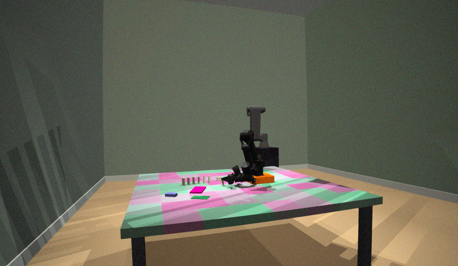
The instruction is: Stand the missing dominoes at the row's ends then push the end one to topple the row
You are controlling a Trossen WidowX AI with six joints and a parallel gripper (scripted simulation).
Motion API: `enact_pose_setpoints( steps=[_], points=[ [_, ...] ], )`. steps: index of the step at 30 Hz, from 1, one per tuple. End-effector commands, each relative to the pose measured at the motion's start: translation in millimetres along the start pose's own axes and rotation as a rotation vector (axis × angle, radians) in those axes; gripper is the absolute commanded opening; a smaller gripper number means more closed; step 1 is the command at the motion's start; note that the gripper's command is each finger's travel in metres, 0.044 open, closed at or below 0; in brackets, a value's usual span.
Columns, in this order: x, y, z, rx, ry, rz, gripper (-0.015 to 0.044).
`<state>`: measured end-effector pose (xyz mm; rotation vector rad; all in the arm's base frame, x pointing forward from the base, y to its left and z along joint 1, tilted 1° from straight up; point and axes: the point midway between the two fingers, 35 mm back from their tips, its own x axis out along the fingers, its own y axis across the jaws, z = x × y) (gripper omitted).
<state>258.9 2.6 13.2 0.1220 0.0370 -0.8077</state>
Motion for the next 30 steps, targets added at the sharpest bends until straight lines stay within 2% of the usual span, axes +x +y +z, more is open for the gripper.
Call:
enact_pose_setpoints(
  steps=[1,4,17,21,30],
  points=[
    [0.2,-0.6,-1.4,-0.006,0.002,0.002,0.0107],
    [0.2,-0.6,-1.4,-0.006,0.002,0.002,0.0107],
    [0.2,-0.6,-1.4,-0.006,0.002,0.002,0.0440],
    [0.0,0.5,2.3,-0.006,0.002,0.002,0.0440],
    [-4.4,3.8,47.4,-0.001,0.000,0.000,0.0440]
  ],
)
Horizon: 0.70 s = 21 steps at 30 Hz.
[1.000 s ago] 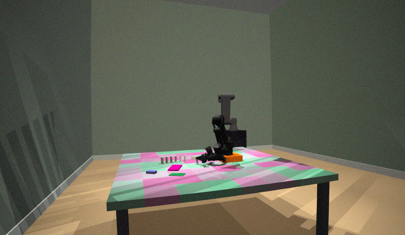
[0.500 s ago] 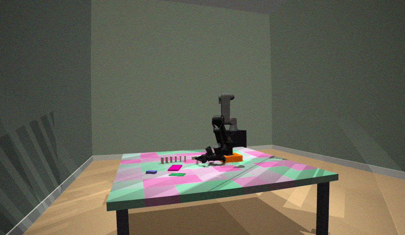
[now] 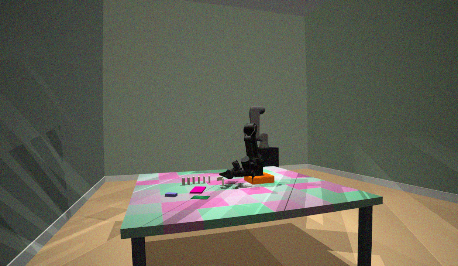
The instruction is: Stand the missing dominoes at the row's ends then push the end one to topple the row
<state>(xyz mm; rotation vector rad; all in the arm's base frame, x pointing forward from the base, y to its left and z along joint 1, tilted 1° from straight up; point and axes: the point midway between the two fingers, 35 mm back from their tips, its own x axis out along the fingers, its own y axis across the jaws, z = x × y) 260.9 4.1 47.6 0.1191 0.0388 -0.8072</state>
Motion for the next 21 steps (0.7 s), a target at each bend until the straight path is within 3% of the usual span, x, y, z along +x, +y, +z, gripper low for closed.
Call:
enact_pose_setpoints(
  steps=[1,8,14,21],
  points=[
    [-2.1,-2.2,14.4,0.002,0.000,0.000,0.0440],
    [24.3,24.9,6.0,-0.096,0.115,0.017,0.0440],
    [64.2,55.4,-3.2,-0.189,0.421,0.061,0.0440],
    [78.0,52.3,6.5,-0.176,0.827,0.073,0.0440]
  ],
)
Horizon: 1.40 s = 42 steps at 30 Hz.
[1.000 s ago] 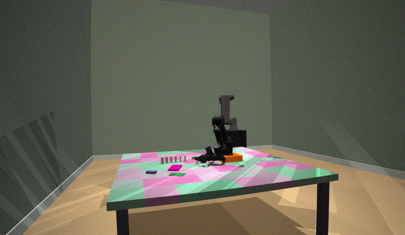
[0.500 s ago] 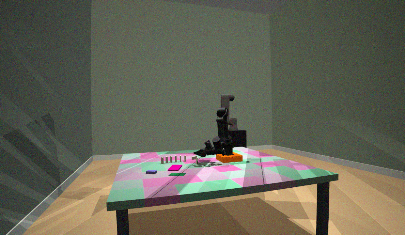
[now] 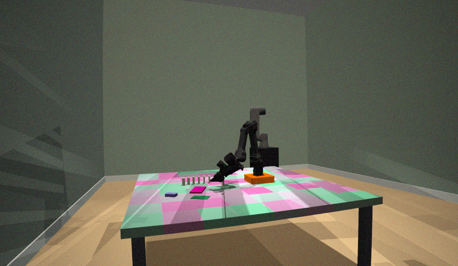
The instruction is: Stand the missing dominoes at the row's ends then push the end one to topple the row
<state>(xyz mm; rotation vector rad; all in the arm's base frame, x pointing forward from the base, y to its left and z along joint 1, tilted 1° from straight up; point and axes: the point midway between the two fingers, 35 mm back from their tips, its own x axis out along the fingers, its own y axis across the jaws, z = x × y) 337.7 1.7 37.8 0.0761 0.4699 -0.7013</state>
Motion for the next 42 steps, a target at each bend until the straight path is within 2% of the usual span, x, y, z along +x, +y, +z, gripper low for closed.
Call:
enact_pose_setpoints(
  steps=[1,12,20,35,42],
  points=[
    [12.9,-8.3,23.7,0.036,0.483,0.061,0.0440],
    [-29.3,-39.7,39.2,0.140,0.909,0.072,0.0440],
    [-56.8,-56.6,41.2,0.171,1.073,0.042,0.0440],
    [-56.6,-56.4,40.5,0.172,1.078,0.042,0.0440],
    [-31.0,-49.7,-5.1,0.172,1.078,0.041,0.0440]
  ],
)
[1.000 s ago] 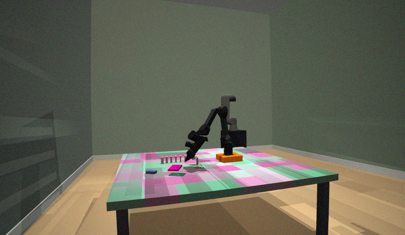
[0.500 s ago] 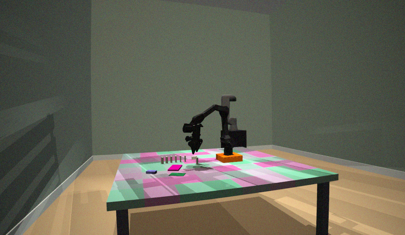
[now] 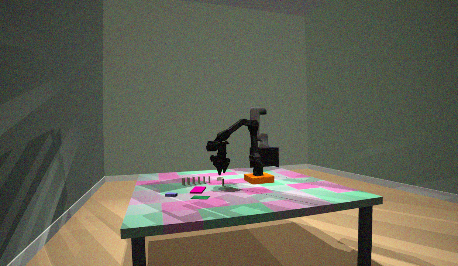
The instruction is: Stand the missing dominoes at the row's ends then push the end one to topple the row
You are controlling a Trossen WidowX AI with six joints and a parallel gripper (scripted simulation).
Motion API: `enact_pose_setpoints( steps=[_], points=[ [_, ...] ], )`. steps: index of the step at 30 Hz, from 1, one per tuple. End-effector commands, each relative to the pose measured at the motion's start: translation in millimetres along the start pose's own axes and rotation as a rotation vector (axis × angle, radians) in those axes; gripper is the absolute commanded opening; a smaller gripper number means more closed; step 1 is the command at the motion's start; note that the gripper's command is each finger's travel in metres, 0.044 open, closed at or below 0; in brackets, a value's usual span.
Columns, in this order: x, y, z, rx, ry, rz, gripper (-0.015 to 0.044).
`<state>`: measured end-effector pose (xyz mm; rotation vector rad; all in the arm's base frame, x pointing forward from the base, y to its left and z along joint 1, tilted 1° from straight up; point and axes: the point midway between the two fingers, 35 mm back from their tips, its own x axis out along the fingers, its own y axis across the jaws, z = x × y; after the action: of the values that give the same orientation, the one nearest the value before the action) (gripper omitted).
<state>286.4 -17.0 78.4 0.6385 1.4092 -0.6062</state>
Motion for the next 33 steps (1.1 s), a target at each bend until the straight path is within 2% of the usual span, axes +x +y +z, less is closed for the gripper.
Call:
enact_pose_setpoints(
  steps=[1,17,29,30,33],
  points=[
    [33.2,-3.5,-4.4,0.007,0.019,-0.011,0.0440],
    [53.1,-5.0,-5.9,0.007,0.019,-0.011,0.0440],
    [53.1,-5.0,-5.9,0.007,0.019,-0.011,0.0125],
    [53.1,-5.0,-5.9,0.007,0.019,-0.011,0.0107],
    [53.1,-5.0,-5.9,0.007,0.019,-0.011,0.0107]
  ],
)
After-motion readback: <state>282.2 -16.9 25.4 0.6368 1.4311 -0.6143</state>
